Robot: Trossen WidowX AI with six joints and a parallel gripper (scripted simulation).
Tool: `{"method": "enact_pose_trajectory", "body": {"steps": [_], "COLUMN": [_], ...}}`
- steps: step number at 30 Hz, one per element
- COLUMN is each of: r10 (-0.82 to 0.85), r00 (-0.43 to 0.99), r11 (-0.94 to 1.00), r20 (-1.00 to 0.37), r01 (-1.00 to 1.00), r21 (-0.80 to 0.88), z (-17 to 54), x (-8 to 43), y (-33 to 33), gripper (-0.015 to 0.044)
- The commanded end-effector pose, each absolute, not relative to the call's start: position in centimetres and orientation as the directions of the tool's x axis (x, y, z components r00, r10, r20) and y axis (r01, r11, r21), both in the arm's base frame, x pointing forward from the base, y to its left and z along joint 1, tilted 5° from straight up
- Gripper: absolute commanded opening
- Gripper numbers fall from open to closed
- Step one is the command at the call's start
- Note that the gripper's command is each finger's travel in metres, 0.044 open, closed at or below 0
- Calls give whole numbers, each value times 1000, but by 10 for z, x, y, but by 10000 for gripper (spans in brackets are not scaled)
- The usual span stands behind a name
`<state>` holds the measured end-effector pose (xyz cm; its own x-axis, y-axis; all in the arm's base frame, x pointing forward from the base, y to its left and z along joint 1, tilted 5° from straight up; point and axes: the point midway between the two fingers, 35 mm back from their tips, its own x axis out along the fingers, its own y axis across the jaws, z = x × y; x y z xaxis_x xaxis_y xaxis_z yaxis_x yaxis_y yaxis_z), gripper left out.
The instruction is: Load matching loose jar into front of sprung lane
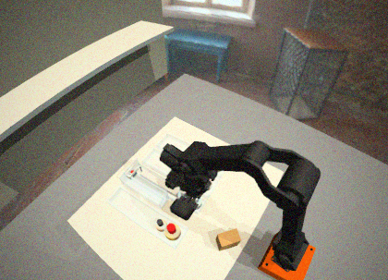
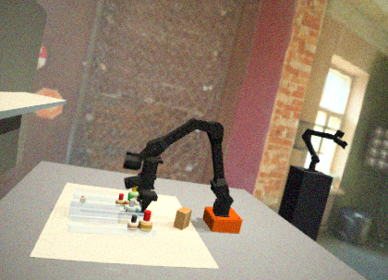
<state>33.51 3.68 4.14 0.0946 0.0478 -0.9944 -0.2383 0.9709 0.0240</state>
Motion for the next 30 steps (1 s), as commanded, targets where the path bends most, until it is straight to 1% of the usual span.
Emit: {"method": "enact_pose_trajectory", "body": {"steps": [1,4,12,21,30], "r10": [49,49,49,49,49], "r00": [95,95,95,95,93], "r11": [970,970,970,970,970], "r20": [-994,-994,-994,-994,-994], "r01": [-240,-240,-240,-240,-240], "r21": [25,25,25,25,25], "z": [41,41,61,61,61], "x": [335,335,333,332,305], "y": [37,37,36,35,28], "gripper": [236,307,307,307,307]}}
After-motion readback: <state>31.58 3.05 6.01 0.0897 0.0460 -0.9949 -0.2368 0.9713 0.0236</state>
